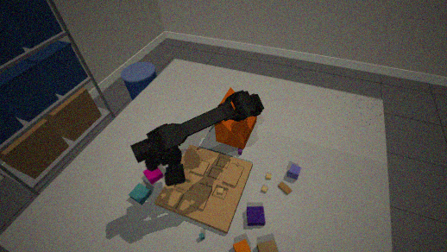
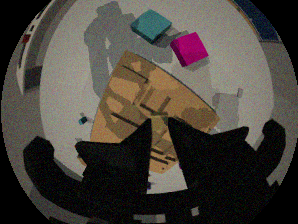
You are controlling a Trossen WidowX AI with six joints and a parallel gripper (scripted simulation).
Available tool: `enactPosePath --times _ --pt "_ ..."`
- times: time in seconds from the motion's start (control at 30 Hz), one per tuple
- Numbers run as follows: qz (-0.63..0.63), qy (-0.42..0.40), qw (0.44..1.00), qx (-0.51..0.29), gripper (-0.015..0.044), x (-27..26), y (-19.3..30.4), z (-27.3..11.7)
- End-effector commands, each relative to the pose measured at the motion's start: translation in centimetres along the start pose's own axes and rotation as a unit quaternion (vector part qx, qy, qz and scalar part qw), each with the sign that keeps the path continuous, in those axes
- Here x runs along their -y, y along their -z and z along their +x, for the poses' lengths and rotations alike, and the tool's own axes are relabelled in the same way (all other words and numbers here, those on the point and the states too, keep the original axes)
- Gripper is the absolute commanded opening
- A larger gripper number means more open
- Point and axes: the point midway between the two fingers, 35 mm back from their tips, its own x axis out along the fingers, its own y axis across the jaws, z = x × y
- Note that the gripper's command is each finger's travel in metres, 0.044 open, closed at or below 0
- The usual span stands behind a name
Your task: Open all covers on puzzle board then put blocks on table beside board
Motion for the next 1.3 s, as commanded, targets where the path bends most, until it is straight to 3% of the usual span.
enactPosePath --times 0.0,1.27 --pt "-0.001 0.003 1.000 0.001 0.0080 0.8 -0.4 -0.3" --pt "0.000 0.007 1.000 0.004 0.0080 14.9 -5.3 -0.7"
